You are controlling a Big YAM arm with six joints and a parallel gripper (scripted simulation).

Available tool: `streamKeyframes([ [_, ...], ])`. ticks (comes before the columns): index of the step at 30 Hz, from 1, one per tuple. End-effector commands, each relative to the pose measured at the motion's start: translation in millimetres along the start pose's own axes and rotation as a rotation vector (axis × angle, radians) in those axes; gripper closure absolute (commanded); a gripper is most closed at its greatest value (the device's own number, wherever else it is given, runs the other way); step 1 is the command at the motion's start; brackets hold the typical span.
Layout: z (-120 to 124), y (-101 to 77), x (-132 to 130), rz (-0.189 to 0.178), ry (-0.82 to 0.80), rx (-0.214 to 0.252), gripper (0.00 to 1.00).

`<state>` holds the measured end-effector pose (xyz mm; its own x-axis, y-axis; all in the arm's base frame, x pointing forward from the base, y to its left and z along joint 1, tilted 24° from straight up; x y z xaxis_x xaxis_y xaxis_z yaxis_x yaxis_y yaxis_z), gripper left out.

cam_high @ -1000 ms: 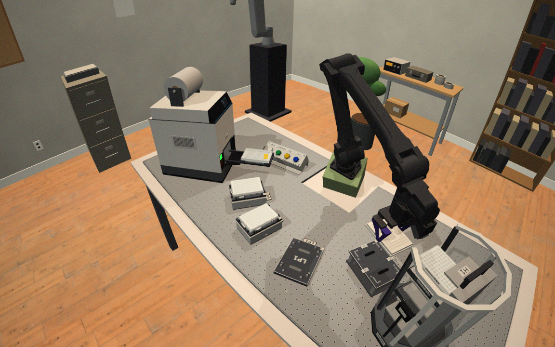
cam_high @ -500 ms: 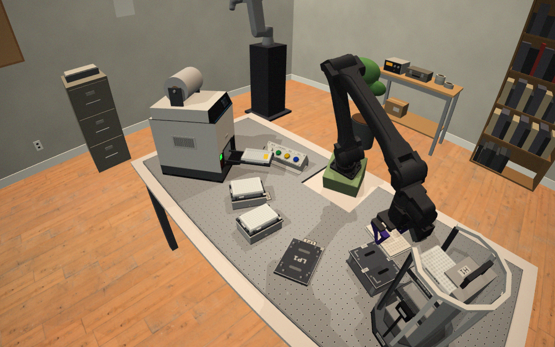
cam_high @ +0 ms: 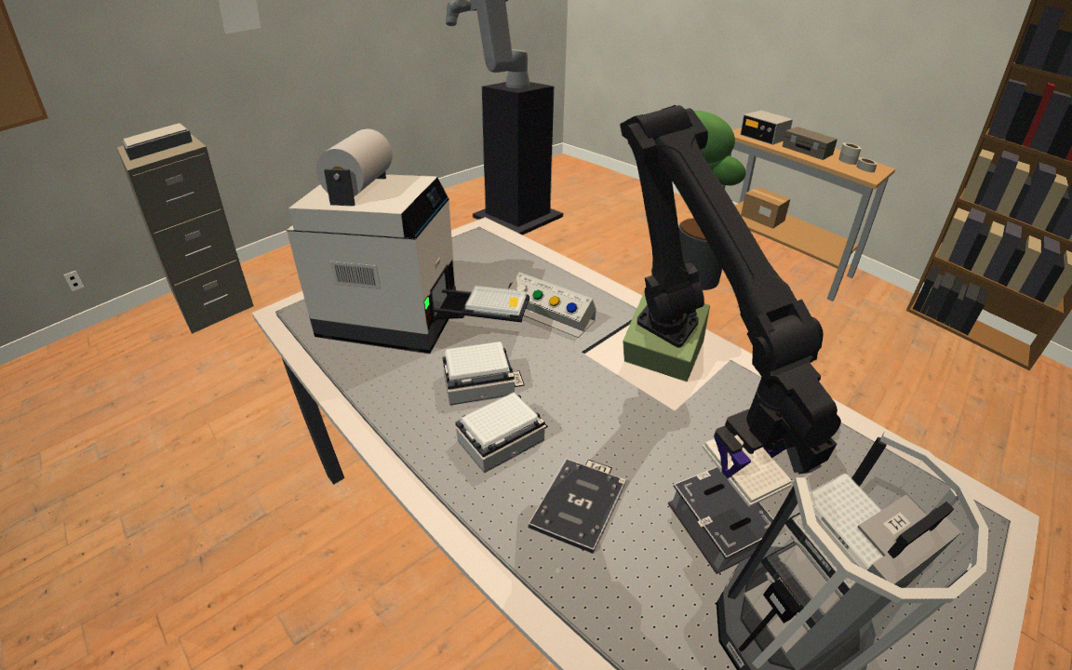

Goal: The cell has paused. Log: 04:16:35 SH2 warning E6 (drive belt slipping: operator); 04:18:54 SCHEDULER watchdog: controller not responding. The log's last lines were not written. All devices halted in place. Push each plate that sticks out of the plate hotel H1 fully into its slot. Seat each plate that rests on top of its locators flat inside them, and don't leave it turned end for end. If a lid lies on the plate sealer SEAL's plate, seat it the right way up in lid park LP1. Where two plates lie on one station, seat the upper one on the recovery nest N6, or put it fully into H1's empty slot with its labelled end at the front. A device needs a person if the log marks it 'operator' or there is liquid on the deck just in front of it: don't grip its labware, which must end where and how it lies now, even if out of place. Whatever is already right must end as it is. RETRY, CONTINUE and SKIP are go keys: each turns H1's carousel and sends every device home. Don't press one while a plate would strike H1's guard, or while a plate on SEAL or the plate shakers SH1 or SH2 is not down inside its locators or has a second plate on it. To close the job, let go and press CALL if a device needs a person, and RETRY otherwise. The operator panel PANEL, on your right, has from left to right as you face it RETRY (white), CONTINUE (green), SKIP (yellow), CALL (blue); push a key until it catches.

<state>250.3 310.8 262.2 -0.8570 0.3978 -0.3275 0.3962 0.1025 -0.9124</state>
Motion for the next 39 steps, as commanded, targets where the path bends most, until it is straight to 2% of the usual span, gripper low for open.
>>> streamKeyframes([
  [1, 0, 11.9, -3, 0.001, -0.001, 0.006, 0.16],
  [10, 1, 15.6, -4, 0.003, 0.001, -0.002, 0.16],
  [21, 1, 30.0, -3, 0.001, -0.001, 0.007, 0.16],
  [27, 1, 30.6, -4, 0.003, 0.001, -0.002, 0.16],
  [39, 1, 45.9, -3, 0.001, -0.001, 0.006, 0.16],
])
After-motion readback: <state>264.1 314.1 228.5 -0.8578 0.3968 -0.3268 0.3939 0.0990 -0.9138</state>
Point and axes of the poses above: the point where the finger pads meet when closed, its own y axis out along the fingers, its own x axis across the jaws, z = x × y, the point moved 4 cm from there along -y, back along the fingers, and after that the axes turned 4 degrees about -y, right-handed, at the moved point
